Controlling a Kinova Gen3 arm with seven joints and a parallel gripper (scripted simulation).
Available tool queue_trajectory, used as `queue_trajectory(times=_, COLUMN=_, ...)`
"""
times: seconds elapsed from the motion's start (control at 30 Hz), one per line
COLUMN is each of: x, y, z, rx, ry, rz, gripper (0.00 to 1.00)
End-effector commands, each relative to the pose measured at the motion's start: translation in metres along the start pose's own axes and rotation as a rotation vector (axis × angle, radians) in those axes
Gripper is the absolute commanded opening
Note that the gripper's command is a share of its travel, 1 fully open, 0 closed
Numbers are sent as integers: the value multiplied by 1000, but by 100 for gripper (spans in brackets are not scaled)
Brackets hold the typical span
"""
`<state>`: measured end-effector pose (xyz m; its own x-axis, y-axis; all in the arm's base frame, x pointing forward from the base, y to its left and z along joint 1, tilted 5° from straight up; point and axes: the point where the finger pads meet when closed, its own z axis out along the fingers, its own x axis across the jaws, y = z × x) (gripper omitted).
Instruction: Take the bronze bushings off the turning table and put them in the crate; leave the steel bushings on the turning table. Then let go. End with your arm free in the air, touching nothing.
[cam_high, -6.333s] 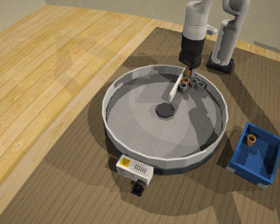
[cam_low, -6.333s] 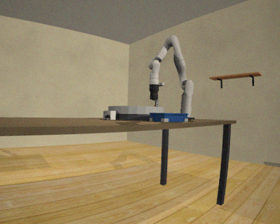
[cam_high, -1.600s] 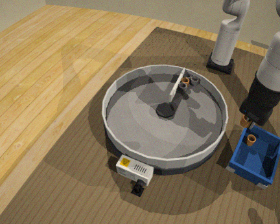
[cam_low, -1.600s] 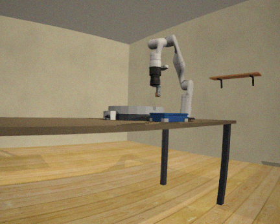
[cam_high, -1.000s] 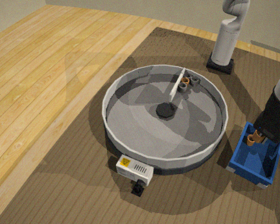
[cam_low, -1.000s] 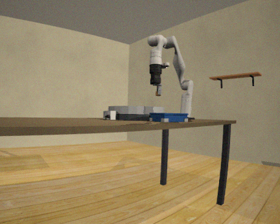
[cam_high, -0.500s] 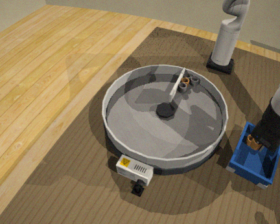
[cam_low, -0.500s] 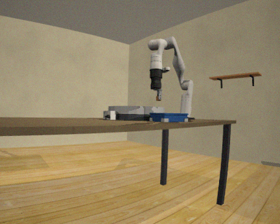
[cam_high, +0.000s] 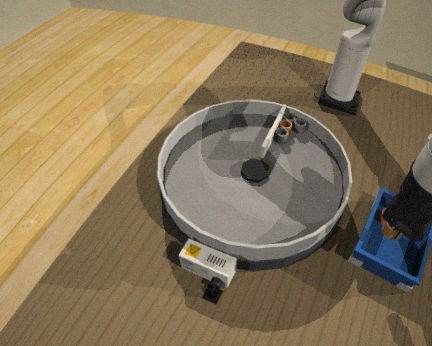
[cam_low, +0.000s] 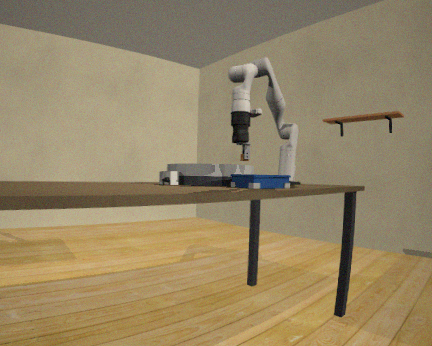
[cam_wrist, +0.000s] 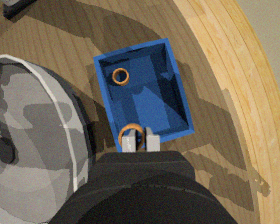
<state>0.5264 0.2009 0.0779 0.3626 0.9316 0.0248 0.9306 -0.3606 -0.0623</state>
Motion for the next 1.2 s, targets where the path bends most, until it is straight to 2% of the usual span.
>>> queue_trajectory(times=0.0, x=-2, y=-4, z=13, rx=13, ry=-9, rz=-2, gripper=0)
queue_trajectory(times=0.37, x=-2, y=-4, z=13, rx=13, ry=-9, rz=-2, gripper=0)
queue_trajectory(times=0.53, x=-2, y=-5, z=42, rx=14, ry=-9, rz=-2, gripper=0)
queue_trajectory(times=0.93, x=-2, y=-5, z=42, rx=14, ry=-9, rz=-2, gripper=0)
queue_trajectory(times=1.17, x=-2, y=-5, z=51, rx=14, ry=-9, rz=-2, gripper=0)
